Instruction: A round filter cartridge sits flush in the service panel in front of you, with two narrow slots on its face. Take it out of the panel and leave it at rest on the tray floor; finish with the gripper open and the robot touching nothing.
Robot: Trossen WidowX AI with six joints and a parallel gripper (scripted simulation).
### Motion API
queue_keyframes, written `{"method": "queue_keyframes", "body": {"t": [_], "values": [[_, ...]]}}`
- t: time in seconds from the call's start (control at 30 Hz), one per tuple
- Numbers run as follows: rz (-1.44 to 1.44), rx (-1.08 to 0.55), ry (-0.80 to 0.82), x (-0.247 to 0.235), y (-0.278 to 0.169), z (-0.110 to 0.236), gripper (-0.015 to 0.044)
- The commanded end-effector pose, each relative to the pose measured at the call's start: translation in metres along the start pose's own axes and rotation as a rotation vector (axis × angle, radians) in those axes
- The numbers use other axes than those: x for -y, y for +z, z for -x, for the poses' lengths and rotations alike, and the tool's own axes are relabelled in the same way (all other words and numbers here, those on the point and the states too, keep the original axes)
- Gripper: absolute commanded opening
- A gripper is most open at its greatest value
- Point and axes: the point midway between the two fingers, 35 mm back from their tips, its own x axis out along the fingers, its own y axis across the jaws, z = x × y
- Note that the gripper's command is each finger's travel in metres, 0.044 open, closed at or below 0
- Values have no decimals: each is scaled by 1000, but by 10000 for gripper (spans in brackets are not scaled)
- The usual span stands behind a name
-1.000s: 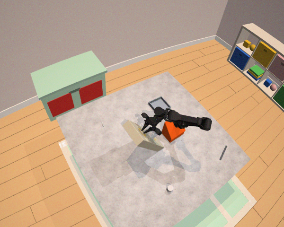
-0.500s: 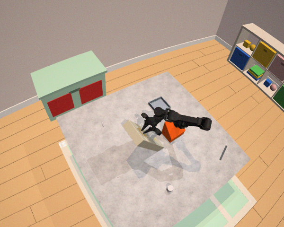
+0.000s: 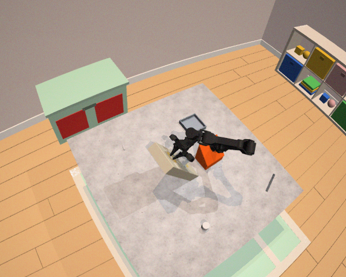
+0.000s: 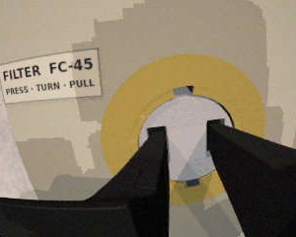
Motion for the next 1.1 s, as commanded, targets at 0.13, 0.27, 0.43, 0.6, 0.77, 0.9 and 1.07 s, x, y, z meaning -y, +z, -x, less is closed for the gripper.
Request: {"method": "queue_keyframes", "body": {"t": [0.13, 0.27, 0.43, 0.6, 0.77, 0.9, 1.07], "values": [[-4, -4, -4, 1, -1, -5, 102], [-4, -3, -4, 1, -1, -6, 102], [-4, -3, -4, 1, -1, -7, 102], [-3, 2, 1, 0, 0, -4, 89], [-3, 2, 1, 0, 0, -4, 55], [-3, 2, 1, 0, 0, -4, 0], [77, -1, -2, 1, -1, -6, 0]]}}
